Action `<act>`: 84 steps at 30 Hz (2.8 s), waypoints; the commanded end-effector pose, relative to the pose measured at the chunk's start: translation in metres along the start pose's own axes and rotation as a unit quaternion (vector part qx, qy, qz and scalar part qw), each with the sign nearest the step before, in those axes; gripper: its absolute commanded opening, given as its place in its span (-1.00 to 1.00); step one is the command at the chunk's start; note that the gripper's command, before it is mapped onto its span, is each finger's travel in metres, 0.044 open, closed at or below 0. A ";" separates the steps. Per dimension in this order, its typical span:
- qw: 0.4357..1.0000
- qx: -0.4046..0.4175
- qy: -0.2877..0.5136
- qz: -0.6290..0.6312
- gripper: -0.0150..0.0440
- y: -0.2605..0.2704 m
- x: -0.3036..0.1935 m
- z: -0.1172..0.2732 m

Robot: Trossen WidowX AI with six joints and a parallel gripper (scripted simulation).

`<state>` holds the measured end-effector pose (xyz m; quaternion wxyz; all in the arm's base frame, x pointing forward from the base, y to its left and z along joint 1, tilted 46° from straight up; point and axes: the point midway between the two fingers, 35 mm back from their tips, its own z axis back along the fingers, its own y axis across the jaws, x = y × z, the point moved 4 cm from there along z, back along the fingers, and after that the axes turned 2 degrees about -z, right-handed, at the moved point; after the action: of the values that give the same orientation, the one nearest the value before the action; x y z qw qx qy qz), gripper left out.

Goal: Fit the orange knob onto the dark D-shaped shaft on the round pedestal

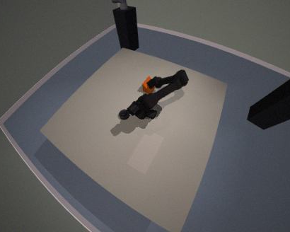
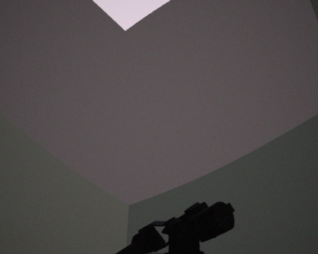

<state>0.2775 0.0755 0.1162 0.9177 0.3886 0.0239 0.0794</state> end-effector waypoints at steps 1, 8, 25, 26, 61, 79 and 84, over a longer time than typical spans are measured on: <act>1.000 -0.006 -0.008 0.001 -0.49 -0.001 0.004 0.025; 1.000 -0.008 -0.013 -0.005 -0.49 -0.001 0.003 0.066; 1.000 -0.005 -0.017 -0.009 -0.49 -0.010 0.002 0.107; 1.000 -0.005 -0.017 -0.008 -0.49 -0.013 0.004 0.107; 1.000 -0.005 -0.005 0.005 -0.49 -0.106 0.049 0.076; 1.000 -0.004 0.000 0.011 -0.49 -0.147 0.060 0.056; 1.000 -0.004 0.000 0.011 -0.49 -0.147 0.061 0.046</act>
<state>0.3619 -0.0521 0.0485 0.9180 0.3856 0.0179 0.0909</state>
